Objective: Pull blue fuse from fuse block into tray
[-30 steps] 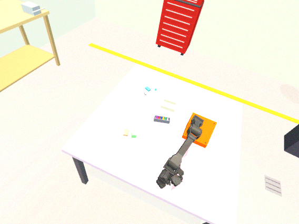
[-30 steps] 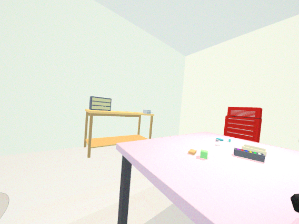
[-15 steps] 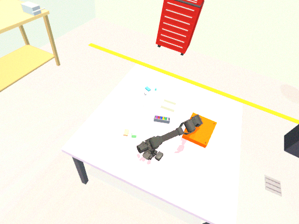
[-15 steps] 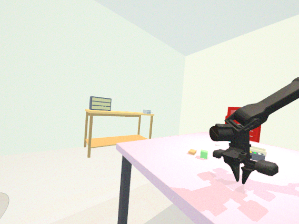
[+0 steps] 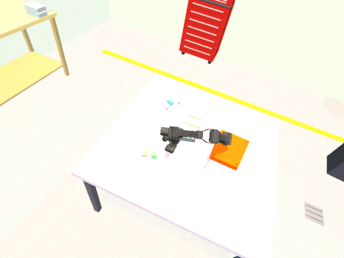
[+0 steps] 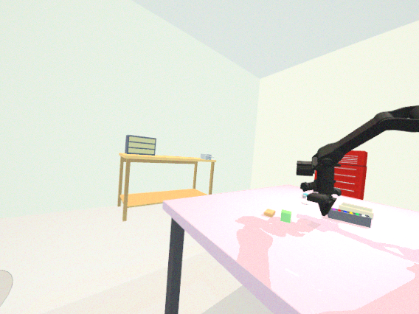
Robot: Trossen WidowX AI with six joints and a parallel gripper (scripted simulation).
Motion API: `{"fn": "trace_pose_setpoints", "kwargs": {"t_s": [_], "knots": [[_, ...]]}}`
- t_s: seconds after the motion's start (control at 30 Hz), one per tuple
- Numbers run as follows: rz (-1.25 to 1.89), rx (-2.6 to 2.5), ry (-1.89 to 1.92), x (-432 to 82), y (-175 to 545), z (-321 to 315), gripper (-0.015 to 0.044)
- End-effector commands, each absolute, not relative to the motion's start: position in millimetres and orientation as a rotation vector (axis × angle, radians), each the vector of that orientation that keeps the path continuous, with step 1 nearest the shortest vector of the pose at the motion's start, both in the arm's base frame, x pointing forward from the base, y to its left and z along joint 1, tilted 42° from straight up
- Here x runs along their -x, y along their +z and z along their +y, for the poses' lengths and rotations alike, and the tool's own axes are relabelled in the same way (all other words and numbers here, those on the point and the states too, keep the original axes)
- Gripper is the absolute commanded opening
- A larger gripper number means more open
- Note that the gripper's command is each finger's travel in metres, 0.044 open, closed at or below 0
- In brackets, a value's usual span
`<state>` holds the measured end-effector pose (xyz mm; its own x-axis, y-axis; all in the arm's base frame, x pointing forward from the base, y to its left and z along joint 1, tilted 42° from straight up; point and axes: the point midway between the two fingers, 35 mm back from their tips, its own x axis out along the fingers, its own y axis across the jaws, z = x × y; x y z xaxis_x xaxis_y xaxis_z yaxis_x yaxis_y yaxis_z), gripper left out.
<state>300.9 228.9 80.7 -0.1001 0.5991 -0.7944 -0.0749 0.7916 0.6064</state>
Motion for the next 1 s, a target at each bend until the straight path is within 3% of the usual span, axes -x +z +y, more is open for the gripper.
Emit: {"fn": "trace_pose_setpoints", "kwargs": {"t_s": [0.0,0.27,0.97], "knots": [[1.716,-0.792,0.234,-303,46,169,0.0074],[1.799,-1.387,-0.372,-281,3,86,0.0074],[1.799,-1.39,-0.375,-280,-3,91,0.0074]]}}
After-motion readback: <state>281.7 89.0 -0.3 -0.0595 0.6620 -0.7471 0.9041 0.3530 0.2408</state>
